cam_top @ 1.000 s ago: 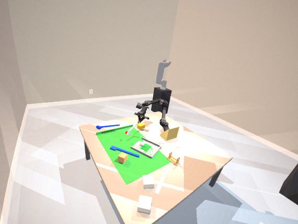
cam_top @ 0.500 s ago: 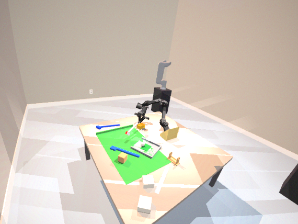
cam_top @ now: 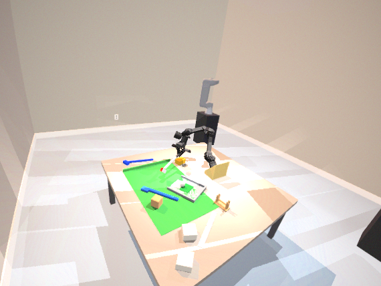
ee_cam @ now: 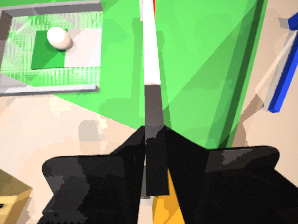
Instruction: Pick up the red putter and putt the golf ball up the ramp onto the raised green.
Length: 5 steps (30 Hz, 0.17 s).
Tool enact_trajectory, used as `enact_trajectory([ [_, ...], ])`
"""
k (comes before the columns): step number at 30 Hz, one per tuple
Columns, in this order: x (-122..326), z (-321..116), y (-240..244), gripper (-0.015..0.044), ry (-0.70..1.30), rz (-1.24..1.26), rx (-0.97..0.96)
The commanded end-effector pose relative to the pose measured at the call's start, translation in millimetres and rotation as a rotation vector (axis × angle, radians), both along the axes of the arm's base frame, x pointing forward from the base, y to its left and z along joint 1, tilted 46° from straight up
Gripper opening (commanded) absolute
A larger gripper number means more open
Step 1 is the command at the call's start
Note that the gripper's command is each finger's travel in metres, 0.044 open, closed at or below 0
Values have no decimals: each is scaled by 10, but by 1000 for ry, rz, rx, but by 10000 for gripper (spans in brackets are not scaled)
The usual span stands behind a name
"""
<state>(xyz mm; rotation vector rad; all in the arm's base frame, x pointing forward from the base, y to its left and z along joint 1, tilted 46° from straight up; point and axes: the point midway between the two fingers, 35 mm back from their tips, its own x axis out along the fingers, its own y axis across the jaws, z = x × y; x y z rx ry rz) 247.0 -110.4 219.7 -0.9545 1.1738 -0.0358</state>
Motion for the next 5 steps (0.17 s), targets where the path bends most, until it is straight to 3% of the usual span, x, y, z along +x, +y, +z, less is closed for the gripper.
enact_trajectory([
  [1,6,0,4,0,0,5,0],
  [5,6,0,4,0,0,5,0],
])
